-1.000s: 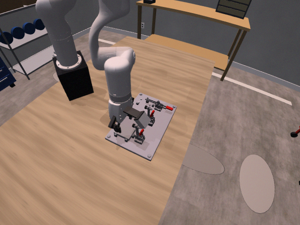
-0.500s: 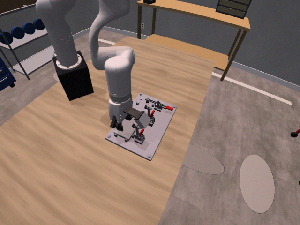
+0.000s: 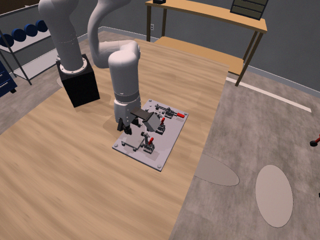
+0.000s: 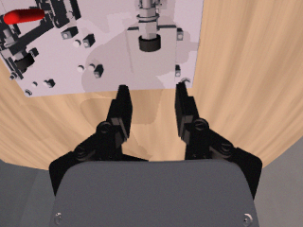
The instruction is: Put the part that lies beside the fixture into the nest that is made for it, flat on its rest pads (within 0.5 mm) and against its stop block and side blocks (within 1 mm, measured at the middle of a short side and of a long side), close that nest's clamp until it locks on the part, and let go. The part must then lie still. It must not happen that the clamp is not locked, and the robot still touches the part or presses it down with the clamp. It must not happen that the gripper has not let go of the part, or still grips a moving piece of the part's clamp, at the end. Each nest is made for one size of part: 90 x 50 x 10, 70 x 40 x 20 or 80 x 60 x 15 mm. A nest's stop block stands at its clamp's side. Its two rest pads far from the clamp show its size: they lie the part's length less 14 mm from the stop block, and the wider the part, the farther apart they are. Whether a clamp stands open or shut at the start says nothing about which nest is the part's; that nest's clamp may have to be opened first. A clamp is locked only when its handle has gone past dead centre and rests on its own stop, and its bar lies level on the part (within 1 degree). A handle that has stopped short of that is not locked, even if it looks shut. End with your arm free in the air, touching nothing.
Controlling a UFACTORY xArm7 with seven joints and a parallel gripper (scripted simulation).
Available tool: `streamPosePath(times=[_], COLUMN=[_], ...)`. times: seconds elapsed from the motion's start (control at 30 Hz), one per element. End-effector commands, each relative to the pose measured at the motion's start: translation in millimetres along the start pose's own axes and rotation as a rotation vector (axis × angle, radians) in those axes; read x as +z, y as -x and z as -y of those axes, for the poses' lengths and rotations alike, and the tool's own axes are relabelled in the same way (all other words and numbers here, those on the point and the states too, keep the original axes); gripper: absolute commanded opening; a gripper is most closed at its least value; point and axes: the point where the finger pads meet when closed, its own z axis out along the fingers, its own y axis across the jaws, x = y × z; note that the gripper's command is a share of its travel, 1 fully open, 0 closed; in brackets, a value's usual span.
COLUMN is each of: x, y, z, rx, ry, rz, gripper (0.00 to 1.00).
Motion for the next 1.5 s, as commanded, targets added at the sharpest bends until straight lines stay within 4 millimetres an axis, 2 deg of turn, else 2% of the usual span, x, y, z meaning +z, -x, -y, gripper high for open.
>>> streamPosePath(times=[0.0, 0.2, 0.37, 0.73, 1.17, 1.47], x=[-27, -55, -70, -82, -83, -83], y=[-1, -2, -2, -2, -3, -13], z=[0, 0, 0, 0, 0, 0], rx=[0.0, 0.0, 0.0, 0.0, 0.0, 0.0], ry=[0.008, 0.008, 0.008, 0.008, 0.008, 0.009], rz=[0.011, 0.011, 0.011, 0.011, 0.011, 0.011], gripper=[0.47, 0.47, 0.47, 0.47, 0.47, 0.47])
